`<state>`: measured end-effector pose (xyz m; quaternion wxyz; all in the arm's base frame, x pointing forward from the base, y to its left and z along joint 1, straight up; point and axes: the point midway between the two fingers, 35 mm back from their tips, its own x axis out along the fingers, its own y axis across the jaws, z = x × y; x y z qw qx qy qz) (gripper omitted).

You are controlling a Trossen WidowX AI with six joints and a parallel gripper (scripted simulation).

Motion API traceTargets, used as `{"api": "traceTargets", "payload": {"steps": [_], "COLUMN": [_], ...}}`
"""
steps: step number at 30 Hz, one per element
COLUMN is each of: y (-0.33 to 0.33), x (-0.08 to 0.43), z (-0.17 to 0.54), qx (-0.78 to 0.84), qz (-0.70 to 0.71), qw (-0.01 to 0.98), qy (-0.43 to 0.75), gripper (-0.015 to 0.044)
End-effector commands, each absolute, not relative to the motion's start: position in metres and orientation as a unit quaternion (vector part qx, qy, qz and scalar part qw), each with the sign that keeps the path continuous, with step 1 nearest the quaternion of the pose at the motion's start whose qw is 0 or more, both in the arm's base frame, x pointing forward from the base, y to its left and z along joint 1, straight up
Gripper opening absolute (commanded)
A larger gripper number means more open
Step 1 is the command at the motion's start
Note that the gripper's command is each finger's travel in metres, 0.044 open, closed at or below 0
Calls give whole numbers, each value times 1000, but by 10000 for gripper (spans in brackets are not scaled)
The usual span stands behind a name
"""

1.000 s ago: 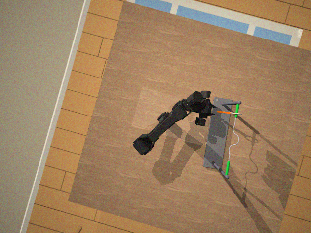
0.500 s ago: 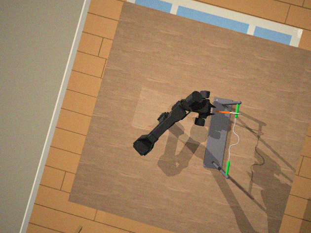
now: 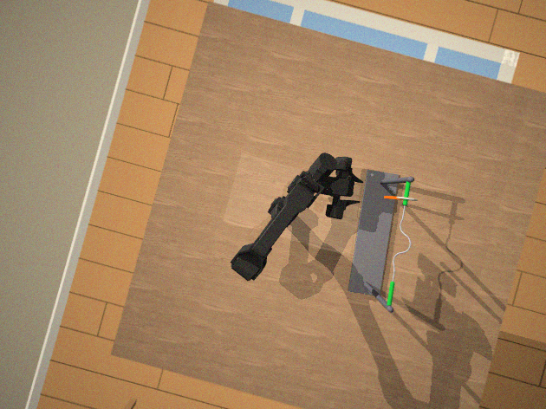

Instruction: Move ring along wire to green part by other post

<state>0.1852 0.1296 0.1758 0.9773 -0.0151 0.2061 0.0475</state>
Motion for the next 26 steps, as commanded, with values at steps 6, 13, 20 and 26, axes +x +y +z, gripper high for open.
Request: {"api": "traceTargets", "payload": {"steps": [6,13,20,26], "y": [125,125,125,125], "x": [170,170,170,170], "z": [189,189,189,189], "qx": [-11,-11,-11,-11], "qz": [50,50,50,50], "qw": [980,980,980,980], "qy": [194,194,194,194], "gripper": [440,440,440,440]}}
